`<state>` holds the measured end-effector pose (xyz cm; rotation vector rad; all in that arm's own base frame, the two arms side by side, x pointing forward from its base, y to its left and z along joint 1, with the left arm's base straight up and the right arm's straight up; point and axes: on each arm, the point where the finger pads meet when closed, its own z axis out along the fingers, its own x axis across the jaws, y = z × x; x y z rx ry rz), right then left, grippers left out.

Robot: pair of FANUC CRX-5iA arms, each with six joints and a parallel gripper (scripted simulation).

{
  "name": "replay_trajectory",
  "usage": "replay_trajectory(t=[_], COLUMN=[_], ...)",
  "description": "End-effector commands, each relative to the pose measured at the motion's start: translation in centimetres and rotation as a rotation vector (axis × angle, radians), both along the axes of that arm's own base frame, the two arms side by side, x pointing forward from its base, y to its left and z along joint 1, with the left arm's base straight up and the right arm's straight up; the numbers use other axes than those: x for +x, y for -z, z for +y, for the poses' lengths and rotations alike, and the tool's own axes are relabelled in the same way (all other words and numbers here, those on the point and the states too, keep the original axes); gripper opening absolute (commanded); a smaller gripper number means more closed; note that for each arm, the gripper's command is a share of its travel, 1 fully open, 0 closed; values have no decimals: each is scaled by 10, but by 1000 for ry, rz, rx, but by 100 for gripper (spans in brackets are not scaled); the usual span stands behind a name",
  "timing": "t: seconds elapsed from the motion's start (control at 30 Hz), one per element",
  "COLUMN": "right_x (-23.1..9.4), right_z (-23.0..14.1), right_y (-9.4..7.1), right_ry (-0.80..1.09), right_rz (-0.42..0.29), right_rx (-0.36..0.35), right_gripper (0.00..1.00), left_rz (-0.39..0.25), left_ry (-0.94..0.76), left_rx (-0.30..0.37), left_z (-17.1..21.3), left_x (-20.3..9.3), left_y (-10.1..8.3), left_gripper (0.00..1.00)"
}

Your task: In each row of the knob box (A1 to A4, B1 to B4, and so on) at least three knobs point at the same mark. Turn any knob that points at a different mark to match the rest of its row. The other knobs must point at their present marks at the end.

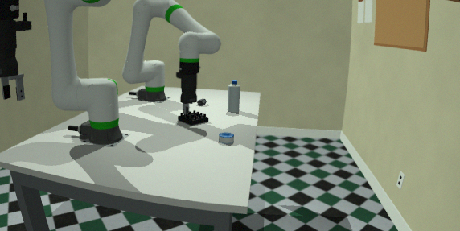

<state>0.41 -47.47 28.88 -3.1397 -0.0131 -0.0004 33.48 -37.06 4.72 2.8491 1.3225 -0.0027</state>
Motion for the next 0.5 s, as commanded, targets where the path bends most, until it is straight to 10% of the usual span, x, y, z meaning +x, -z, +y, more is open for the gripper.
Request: replay_trajectory(t=[0.0, 0.47], right_x=[0, 0], right_z=[0, 0], right_y=[-1, -1], right_ry=[0, 0], right_rz=[0, 0], right_rx=[-2, -2], right_gripper=[100, 100], left_rz=[-2, -2], left_ry=[-40, -120], left_rx=[0, 0], left_z=[0, 0], left_x=[0, 0], left_y=[-1, -1], left_gripper=[30, 30])
